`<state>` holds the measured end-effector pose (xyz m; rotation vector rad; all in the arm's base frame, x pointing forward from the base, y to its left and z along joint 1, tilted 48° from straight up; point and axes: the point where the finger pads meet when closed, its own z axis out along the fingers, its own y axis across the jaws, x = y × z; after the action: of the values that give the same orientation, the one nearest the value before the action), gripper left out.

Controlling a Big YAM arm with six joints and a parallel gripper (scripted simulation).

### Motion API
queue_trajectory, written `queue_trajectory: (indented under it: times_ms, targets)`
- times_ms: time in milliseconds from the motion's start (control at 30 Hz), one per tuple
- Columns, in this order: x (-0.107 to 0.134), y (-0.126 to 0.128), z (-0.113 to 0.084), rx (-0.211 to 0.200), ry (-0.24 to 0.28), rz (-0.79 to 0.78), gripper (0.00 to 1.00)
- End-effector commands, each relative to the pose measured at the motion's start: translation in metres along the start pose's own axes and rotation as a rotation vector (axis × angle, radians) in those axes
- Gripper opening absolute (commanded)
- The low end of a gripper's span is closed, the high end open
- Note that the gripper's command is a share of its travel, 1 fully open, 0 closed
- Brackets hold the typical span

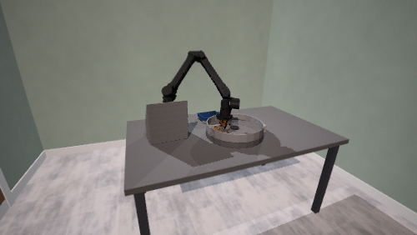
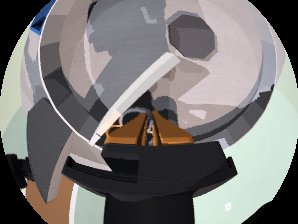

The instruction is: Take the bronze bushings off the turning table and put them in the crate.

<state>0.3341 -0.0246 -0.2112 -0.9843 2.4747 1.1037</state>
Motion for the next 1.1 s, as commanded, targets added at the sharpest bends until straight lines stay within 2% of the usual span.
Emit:
queue_trajectory:
  times_ms: [0, 133, 200, 367, 500, 600, 633, 700, 767, 800, 1067]
  targets:
    - [-0.013, -0.019, -0.038, 0.052, -0.032, -0.024, 0.00]
    - [-0.013, -0.019, -0.058, 0.054, -0.032, -0.025, 0.00]
    - [-0.013, -0.019, -0.058, 0.054, -0.032, -0.025, 0.00]
    - [-0.012, -0.020, -0.082, 0.057, -0.028, -0.026, 0.00]
    - [-0.011, -0.020, -0.094, 0.059, -0.027, -0.026, 0.00]
    - [-0.009, -0.016, -0.095, 0.053, -0.027, -0.022, 0.00]
    - [-0.004, -0.013, -0.088, 0.036, -0.026, -0.009, 0.00]
    - [-0.003, -0.012, -0.083, 0.027, -0.022, -0.009, 0.00]
    - [-0.003, -0.012, -0.083, 0.027, -0.022, -0.009, 0.00]
    - [-0.010, -0.013, -0.089, 0.045, -0.022, -0.027, 0.00]
    - [-0.009, -0.013, -0.088, 0.042, -0.022, -0.022, 0.00]
